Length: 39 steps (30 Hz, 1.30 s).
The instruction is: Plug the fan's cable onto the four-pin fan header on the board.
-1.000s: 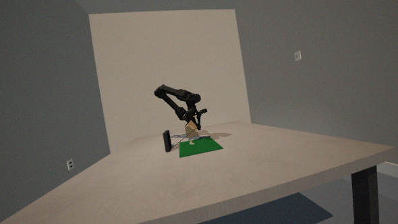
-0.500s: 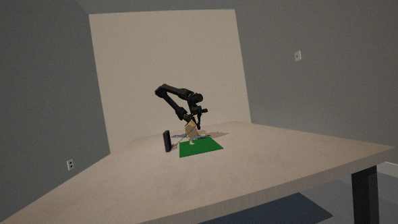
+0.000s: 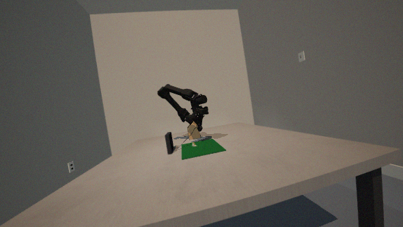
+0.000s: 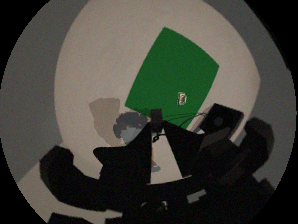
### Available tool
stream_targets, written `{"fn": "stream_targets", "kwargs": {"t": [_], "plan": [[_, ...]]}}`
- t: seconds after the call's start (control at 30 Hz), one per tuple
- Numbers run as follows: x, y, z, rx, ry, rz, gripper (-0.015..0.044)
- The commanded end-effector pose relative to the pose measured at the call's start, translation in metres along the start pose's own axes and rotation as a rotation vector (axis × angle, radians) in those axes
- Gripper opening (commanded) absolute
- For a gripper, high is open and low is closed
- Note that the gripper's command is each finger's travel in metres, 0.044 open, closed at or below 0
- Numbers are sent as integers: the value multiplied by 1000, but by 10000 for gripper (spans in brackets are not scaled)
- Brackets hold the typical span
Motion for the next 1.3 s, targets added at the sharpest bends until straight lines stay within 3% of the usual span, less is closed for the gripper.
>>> {"fn": "stream_targets", "kwargs": {"t": [0.0,0.37,0.6,1.27], "plan": [[2,1,1,19,129,7,0],[9,3,2,58,503,44,0],[11,2,2,50,527,47,0],[29,-20,-4,-272,538,-8,0]]}}
Point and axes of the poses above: the point midway between the two fingers, 35 mm back from their tips, its own y axis back along the fingers, its own z axis across the jaws, x = y × z, the point moved 2 cm from there along y, back along the fingers, and after that the axes turned 13 degrees about -y, right-handed, at the moved point
